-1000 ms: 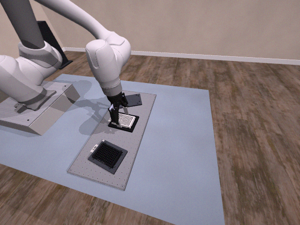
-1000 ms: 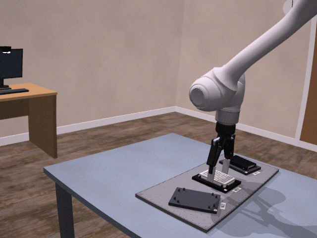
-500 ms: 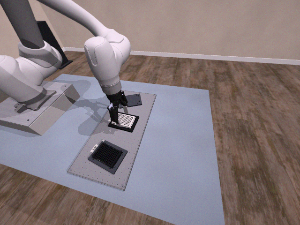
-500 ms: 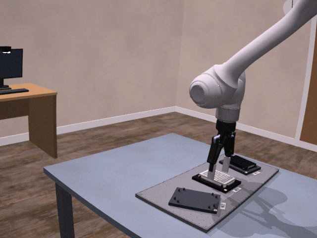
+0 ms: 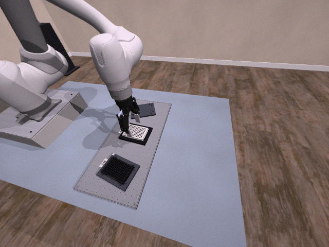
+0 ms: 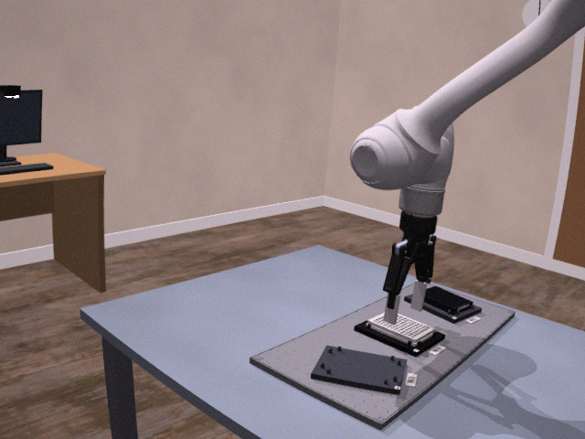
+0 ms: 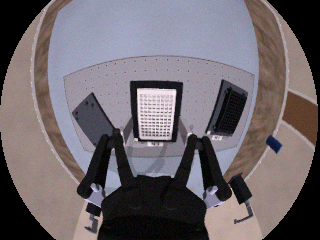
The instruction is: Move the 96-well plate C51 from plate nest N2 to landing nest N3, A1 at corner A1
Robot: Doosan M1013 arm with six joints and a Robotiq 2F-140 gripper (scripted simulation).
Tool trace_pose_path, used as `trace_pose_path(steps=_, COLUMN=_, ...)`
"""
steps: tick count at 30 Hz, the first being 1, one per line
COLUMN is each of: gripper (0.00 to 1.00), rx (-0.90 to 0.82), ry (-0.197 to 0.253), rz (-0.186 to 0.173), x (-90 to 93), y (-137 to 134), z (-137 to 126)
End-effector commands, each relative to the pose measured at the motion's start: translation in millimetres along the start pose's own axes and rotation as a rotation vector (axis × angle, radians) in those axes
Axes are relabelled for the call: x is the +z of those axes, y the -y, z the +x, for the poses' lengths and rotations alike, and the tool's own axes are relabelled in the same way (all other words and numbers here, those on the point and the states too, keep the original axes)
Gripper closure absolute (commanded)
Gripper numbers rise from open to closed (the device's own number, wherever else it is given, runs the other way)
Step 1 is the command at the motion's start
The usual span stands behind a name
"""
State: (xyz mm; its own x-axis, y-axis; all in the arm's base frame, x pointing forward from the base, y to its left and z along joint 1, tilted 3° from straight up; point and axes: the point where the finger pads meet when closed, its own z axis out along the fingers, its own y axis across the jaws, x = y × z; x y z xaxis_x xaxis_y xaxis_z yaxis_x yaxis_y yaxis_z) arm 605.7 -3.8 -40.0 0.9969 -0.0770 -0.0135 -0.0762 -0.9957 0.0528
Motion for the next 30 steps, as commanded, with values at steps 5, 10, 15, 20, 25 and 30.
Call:
trace_pose_path(steps=5, gripper=0.34, rx=0.0, ry=0.0, rz=0.0, x=-9.9, y=0.0, z=0.0)
trace_pose_path(steps=10, gripper=0.34, rx=0.0, ry=0.0, rz=0.0, x=-14.7, y=0.0, z=0.0)
trace_pose_path(steps=15, gripper=0.34, rx=0.0, ry=0.0, rz=0.0, x=-16.7, y=0.0, z=0.0)
trace_pose_path(steps=20, gripper=0.34, rx=0.0, ry=0.0, rz=0.0, x=-18.5, y=0.0, z=0.0)
trace_pose_path(steps=25, gripper=0.34, rx=0.0, ry=0.0, rz=0.0, x=-18.9, y=0.0, z=0.0)
trace_pose_path(steps=30, gripper=0.34, rx=0.0, ry=0.0, rz=0.0, x=-18.9, y=0.0, z=0.0)
